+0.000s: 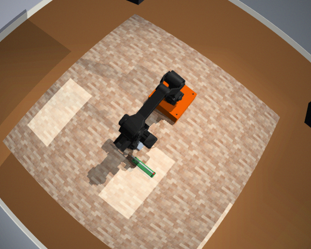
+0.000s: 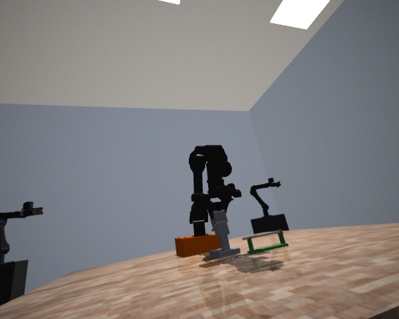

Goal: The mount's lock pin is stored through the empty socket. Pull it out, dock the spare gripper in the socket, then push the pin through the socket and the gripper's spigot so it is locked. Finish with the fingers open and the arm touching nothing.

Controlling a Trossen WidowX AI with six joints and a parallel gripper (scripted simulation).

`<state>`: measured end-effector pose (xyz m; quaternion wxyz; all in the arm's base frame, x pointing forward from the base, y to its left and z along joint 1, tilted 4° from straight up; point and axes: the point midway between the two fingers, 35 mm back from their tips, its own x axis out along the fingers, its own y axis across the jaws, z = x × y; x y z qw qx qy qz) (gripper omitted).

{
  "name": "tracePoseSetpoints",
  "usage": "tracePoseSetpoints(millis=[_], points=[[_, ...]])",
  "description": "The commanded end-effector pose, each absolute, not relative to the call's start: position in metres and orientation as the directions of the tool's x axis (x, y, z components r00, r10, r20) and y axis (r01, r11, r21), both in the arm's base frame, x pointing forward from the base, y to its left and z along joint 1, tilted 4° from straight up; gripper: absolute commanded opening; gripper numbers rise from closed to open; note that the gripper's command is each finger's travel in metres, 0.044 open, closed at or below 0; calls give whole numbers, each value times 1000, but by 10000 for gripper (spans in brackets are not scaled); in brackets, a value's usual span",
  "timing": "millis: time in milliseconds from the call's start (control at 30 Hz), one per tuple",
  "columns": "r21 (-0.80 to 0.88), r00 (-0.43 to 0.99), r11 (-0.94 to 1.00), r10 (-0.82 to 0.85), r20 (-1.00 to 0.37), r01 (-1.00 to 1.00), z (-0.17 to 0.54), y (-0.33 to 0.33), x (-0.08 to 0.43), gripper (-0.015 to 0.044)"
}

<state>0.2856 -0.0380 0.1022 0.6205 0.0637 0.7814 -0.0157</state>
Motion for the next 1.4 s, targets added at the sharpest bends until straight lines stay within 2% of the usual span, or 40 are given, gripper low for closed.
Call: tracePoseSetpoints(millis=[0, 533, 1367], points=[[54, -222, 991, 80, -972, 119, 102, -38, 286, 26], [54, -222, 991, 80, -972, 119, 102, -38, 286, 440], [54, -228, 991, 82, -970, 125, 150, -38, 270, 440]])
